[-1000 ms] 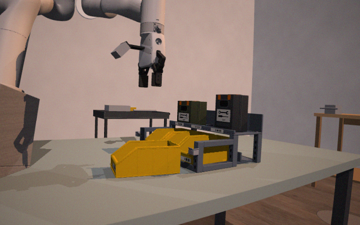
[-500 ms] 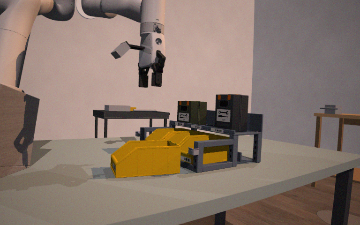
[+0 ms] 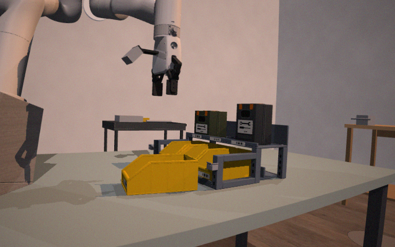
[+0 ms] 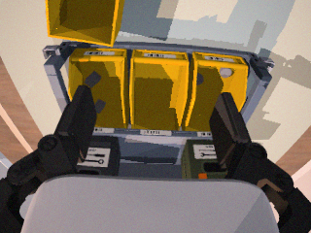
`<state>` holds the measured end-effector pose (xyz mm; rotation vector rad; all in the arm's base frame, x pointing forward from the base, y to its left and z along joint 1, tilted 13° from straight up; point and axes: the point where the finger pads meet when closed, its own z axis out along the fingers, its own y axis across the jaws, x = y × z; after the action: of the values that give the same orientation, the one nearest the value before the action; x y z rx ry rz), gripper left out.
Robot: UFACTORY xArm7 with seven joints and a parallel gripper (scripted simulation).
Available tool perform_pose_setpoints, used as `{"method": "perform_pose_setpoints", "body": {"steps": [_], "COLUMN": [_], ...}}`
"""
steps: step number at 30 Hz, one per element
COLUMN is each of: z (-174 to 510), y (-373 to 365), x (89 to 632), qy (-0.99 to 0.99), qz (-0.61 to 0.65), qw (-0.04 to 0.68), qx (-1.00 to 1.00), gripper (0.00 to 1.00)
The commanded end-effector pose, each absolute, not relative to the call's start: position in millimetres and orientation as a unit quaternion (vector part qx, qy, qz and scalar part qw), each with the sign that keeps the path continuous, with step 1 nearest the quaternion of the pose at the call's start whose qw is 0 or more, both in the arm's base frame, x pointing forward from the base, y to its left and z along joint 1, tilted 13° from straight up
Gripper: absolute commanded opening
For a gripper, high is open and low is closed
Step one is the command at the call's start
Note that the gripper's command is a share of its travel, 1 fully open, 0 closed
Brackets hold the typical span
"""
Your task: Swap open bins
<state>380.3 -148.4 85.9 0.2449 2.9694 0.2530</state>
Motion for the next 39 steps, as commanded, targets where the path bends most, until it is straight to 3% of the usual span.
{"method": "perform_pose_setpoints", "body": {"steps": [1, 7, 8, 39], "z": [87.2, 87.2, 87.2, 87.2], "y": [-149.2, -149.2, -149.2, -149.2], "x": [380.9, 380.9, 380.9, 380.9], "qy": [0.99, 0.99, 0.99, 0.99], "qz": [0.084, 0.084, 0.084, 0.084], "qw": [0.077, 0.077, 0.077, 0.077], "qx": [0.082, 0.082, 0.082, 0.082], "gripper": [1.0, 1.0, 0.0, 0.0]}}
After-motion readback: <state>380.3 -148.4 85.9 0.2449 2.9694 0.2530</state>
